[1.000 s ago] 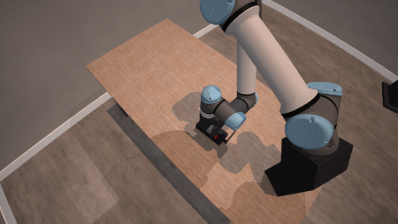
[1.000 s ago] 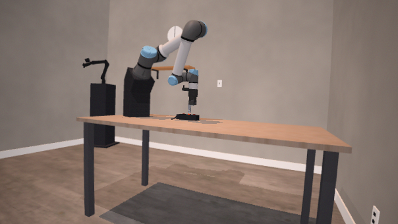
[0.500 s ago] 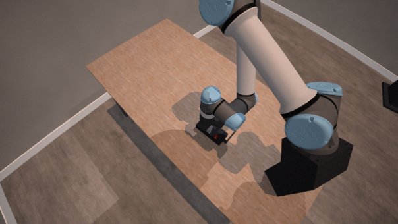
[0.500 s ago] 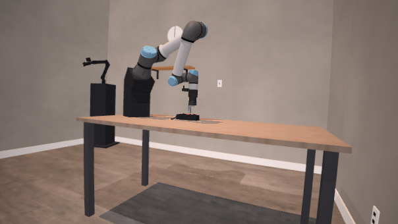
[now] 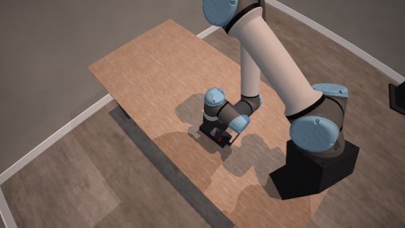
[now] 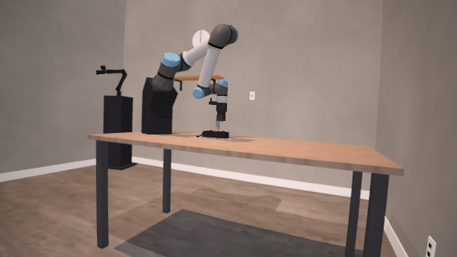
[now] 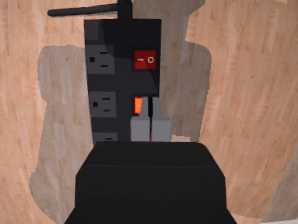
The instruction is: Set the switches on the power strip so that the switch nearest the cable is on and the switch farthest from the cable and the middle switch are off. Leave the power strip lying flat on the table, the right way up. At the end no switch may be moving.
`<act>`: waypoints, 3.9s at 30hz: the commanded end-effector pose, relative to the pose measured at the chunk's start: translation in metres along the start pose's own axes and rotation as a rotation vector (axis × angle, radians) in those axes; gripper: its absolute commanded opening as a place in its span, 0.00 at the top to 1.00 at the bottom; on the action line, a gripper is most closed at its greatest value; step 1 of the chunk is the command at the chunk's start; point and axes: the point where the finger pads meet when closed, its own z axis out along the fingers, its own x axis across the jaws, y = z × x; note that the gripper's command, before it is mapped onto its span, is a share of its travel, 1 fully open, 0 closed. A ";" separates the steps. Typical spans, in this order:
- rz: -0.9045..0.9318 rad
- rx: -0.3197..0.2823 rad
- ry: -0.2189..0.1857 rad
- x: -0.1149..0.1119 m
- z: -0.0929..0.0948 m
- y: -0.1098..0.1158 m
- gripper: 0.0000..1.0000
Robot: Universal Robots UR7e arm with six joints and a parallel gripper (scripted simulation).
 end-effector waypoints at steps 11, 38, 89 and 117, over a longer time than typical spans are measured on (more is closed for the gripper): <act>0.000 -0.001 0.000 0.000 0.000 0.000 1.00; 0.000 -0.001 0.000 0.000 0.003 0.000 1.00; 0.000 -0.001 0.000 0.000 0.009 0.000 1.00; 0.000 -0.001 0.000 0.000 0.010 0.000 1.00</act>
